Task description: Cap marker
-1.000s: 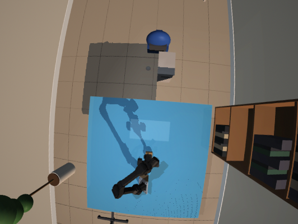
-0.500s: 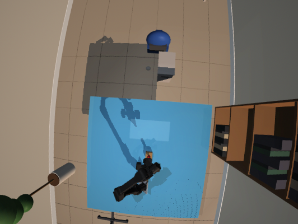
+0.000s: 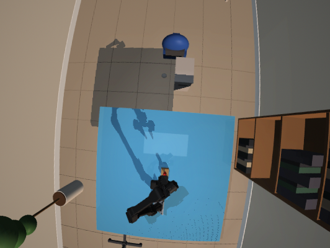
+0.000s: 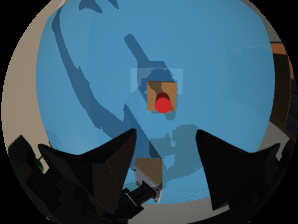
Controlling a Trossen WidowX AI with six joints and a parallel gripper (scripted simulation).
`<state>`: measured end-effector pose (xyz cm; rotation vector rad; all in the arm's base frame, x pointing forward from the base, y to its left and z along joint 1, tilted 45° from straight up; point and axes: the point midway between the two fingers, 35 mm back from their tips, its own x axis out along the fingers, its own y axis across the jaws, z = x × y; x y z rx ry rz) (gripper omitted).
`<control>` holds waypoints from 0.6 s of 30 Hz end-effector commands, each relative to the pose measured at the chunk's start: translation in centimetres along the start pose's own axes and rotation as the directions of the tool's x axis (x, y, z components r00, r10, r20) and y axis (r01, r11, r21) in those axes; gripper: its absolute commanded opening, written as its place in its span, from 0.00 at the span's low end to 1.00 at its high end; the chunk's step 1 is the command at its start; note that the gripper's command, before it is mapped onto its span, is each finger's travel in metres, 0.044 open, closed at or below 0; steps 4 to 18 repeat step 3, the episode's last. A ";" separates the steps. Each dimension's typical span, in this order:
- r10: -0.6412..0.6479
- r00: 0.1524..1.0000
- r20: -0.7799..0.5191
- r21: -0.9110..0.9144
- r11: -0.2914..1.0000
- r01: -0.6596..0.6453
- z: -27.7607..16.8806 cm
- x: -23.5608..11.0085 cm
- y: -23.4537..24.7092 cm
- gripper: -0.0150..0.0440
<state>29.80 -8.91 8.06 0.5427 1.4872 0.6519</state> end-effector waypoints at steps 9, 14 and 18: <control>-0.003 1.000 -0.005 -0.002 1.000 0.003 -0.1 0.0 -0.1 1.00; -0.003 1.000 -0.005 -0.002 1.000 0.003 -0.1 0.0 -0.1 1.00; -0.003 1.000 -0.005 -0.002 1.000 0.003 -0.1 0.0 -0.1 1.00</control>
